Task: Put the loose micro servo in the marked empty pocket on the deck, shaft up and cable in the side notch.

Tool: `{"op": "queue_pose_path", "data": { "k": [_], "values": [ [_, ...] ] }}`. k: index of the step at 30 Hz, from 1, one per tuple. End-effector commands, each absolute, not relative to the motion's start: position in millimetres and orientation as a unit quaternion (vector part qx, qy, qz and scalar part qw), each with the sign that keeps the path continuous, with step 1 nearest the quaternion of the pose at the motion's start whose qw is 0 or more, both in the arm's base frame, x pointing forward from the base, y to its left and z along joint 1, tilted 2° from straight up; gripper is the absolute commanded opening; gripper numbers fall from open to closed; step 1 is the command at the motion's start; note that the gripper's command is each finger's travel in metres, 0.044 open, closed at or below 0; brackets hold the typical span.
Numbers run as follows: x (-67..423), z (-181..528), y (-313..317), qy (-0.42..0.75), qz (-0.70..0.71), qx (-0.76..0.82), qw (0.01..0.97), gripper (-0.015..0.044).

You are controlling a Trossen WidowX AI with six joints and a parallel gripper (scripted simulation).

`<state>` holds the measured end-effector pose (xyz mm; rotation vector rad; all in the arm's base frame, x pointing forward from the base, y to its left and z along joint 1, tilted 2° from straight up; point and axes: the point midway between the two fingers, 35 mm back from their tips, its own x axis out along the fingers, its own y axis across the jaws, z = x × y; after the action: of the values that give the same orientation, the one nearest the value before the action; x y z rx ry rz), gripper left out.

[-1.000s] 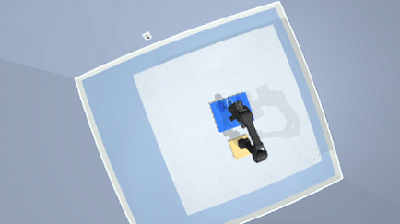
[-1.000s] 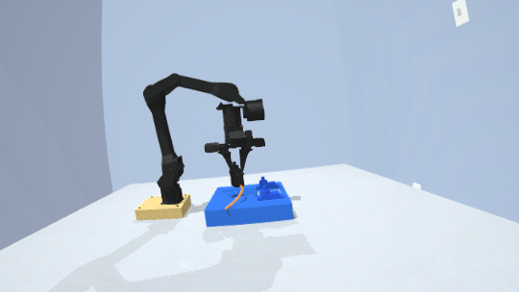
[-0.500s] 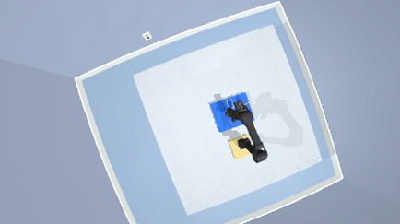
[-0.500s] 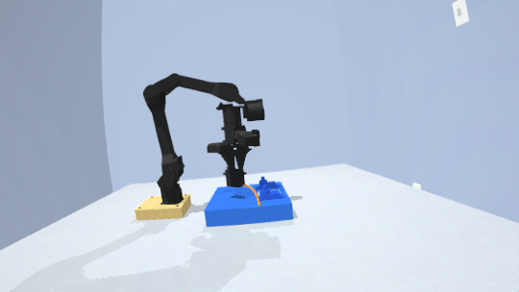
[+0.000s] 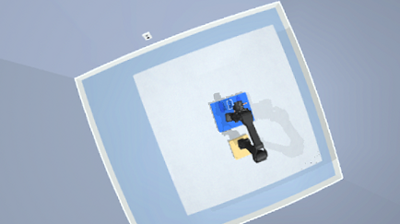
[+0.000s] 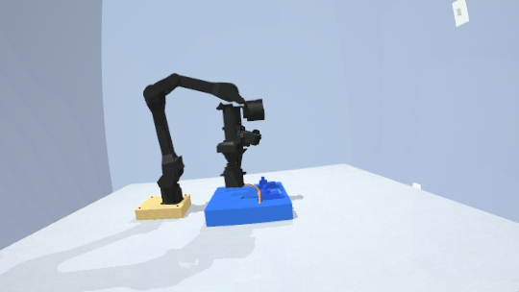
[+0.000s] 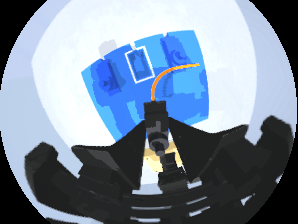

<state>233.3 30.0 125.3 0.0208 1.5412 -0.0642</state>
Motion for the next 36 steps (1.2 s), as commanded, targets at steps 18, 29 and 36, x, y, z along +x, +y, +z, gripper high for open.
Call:
{"op": "queue_pose_path", "data": {
  "k": [18, 29, 36],
  "values": [
    [266.9, 126.8, 34.7, 0.695, 0.040, -0.062, 0.715, 0.0000],
    [310.1, 128.5, 41.0, 0.694, 0.040, -0.062, 0.716, 0.0000],
    [335.5, 129.6, 44.7, 0.693, 0.040, -0.062, 0.717, 0.0000]
  ]
}}
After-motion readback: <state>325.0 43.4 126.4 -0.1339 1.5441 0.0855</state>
